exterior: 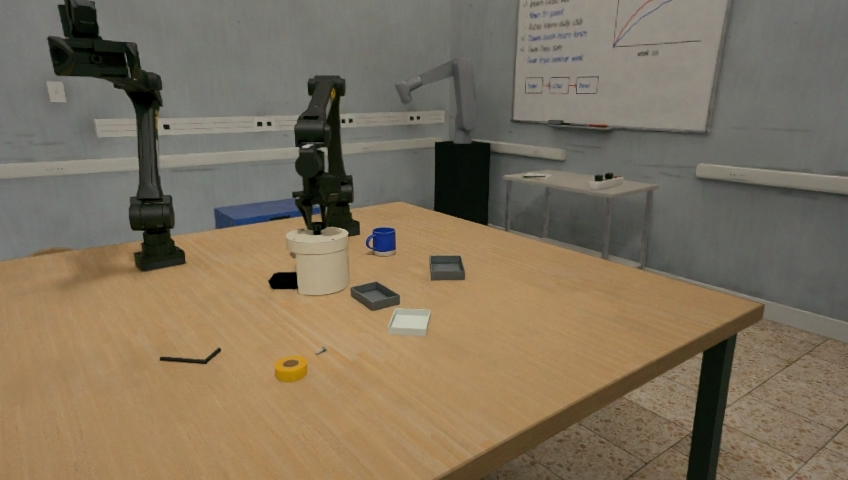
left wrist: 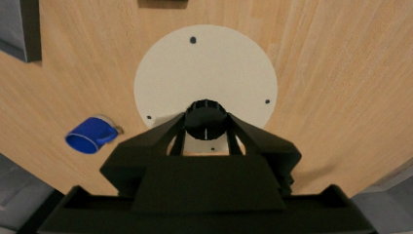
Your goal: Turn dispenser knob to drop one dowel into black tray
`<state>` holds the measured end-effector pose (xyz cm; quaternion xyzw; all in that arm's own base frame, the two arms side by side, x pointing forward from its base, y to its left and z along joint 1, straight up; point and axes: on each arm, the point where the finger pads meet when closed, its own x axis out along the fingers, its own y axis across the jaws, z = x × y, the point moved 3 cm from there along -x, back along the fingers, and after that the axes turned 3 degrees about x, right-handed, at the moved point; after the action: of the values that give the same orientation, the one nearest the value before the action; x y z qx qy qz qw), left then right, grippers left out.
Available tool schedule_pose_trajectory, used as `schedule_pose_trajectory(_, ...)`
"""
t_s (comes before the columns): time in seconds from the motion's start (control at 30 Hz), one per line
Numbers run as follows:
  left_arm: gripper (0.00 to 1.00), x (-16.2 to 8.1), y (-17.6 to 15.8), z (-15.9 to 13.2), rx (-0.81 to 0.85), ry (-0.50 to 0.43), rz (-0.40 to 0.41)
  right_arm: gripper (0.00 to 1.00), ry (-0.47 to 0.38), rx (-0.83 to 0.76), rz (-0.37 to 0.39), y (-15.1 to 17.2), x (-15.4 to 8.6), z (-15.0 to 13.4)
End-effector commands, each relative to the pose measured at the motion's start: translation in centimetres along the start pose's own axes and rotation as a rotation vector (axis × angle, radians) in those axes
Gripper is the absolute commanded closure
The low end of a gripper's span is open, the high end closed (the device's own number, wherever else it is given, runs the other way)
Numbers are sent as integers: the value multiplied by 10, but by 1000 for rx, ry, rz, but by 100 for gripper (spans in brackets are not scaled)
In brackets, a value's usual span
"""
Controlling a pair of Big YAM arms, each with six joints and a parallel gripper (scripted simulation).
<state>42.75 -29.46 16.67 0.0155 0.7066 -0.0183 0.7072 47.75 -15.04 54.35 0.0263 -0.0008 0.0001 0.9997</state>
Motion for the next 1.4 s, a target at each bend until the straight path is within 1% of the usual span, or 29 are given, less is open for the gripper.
schedule_pose_trajectory(0.0, 100, -12, 6, 6, -85, -34, -24, 0, -64, -43, 6, 5, 1, 38)
schedule_pose_trajectory(0.03, 100, -12, 6, 6, -85, -34, -24, 0, -64, -43, 6, 5, 1, 38)
schedule_pose_trajectory(0.07, 100, -14, 2, 10, -198, -33, -27, 0, -64, -43, 6, 5, 1, 38)
schedule_pose_trajectory(0.1, 100, -12, 6, 5, -226, -31, -26, 0, -64, -43, 6, 5, 1, 38)
schedule_pose_trajectory(0.13, 100, -15, 5, 7, -253, -36, -31, 0, -64, -43, 6, 5, 1, 38)
schedule_pose_trajectory(0.5, 100, -17, 8, 4, -545, -35, -37, 0, -64, -43, 6, 5, 1, 38)
schedule_pose_trajectory(0.53, 100, -17, 7, 4, -481, -35, -36, 0, -64, -43, 6, 5, 1, 38)
schedule_pose_trajectory(0.6, 100, -17, 7, 4, -481, -35, -36, 0, -64, -43, 6, 5, 1, 38)
schedule_pose_trajectory(0.63, 100, -16, 3, 9, -596, -33, -40, 0, -64, -43, 6, 5, 1, 38)
schedule_pose_trajectory(0.67, 100, -15, 9, 2, -624, -29, -37, 0, -64, -43, 6, 5, 1, 38)
schedule_pose_trajectory(0.9, 100, -17, 9, 3, -811, -28, -45, 0, -64, -43, 6, 5, 1, 38)
schedule_pose_trajectory(0.93, 100, -14, 10, 1, -837, -23, -40, 0, -64, -43, 6, 5, 1, 38)
schedule_pose_trajectory(0.97, 100, -17, 9, 3, -823, -29, -47, 0, -64, -43, 6, 5, 1, 38)
schedule_pose_trajectory(1.0, 100, -16, 9, 3, -737, -29, -44, 0, -64, -43, 6, 5, 1, 38)
schedule_pose_trajectory(1.03, 100, -19, 7, 5, -746, -34, -50, 0, -64, -43, 6, 5, 1, 38)
schedule_pose_trajectory(1.23, 100, -17, 7, 5, -746, -32, -48, 0, -64, -43, 6, 5, 1, 38)
schedule_pose_trajectory(1.27, 100, -17, 8, 4, -857, -30, -48, 0, -64, -43, 6, 5, 1, 38)
schedule_pose_trajectory(1.37, 100, -16, 9, 3, -937, -28, -46, 0, -64, -43, 6, 5, 1, 38)
